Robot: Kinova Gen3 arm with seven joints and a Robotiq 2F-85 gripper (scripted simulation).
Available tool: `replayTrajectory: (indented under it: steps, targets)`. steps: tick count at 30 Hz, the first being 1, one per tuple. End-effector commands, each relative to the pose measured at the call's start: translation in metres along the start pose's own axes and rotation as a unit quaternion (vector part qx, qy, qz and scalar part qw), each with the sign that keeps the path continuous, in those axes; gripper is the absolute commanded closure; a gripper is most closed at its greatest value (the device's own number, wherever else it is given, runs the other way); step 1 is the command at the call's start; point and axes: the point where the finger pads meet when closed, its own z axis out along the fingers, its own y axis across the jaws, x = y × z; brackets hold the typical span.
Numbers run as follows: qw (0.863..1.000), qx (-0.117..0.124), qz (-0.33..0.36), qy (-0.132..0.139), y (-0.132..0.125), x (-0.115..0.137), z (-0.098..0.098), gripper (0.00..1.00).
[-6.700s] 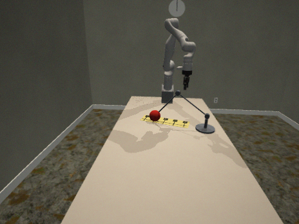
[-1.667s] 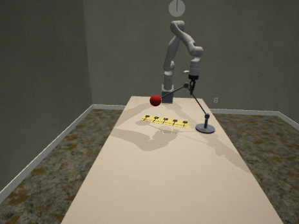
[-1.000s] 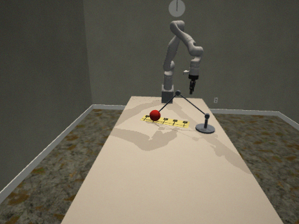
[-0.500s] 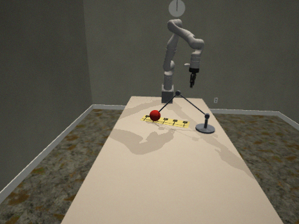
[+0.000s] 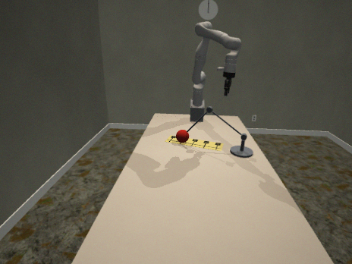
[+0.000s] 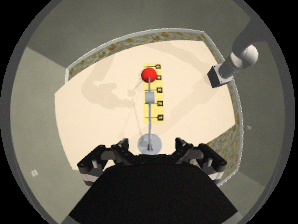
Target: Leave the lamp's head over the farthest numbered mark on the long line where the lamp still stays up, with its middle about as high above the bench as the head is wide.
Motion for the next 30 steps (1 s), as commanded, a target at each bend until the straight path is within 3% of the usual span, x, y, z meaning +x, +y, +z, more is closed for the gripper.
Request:
replayTrajectory:
  steps: [1,20,30]
  targets:
    - [1.000,0.003,0.000,-0.006,-0.002,-0.002,-0.014,0.00]
    - [1.000,0.001,0.000,-0.003,-0.001,-0.001,-0.010,0.00]
    - [1.000,0.002,0.000,-0.003,-0.001,0.046,-0.008,0.00]
